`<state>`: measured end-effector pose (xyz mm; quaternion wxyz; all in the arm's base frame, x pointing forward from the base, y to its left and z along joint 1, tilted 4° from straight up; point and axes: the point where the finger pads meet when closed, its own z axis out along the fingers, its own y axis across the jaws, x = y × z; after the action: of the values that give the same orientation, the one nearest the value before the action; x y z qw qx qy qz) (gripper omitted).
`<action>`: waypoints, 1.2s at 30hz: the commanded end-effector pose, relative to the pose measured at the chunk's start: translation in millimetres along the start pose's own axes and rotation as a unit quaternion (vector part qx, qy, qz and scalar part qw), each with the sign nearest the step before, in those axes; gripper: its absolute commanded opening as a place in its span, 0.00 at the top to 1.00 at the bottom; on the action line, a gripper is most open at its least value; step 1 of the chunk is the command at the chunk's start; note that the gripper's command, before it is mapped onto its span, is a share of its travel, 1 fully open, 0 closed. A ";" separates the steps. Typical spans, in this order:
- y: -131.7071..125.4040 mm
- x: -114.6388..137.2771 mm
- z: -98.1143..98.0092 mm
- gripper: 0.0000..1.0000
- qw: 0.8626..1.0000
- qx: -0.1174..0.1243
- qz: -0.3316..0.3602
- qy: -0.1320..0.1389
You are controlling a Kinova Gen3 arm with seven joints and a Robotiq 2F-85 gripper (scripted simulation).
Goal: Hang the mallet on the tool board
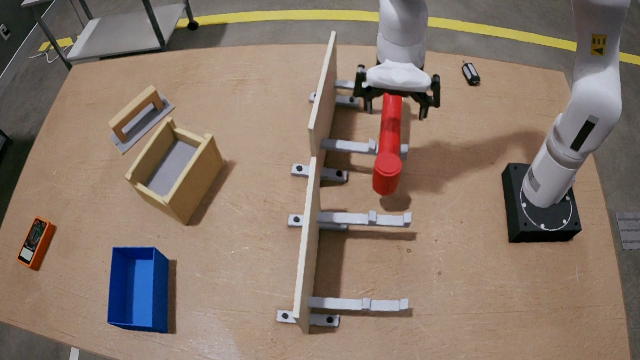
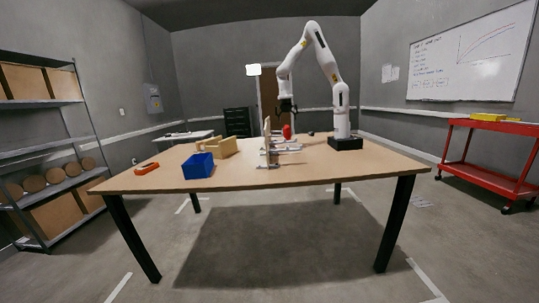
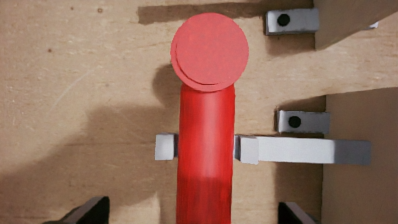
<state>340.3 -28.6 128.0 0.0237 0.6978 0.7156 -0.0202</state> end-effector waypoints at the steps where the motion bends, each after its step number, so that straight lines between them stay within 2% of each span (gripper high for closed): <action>1: 5.4 -4.2 -25.9 0.00 1.000 -0.012 0.005 -0.002; 6: 4.6 -3.4 -34.6 0.00 1.000 -0.011 0.004 -0.002; 36: 4.6 -3.4 -34.9 0.00 1.000 -0.011 0.004 -0.002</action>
<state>344.4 -29.8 162.5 0.0323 0.7001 0.7131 -0.0136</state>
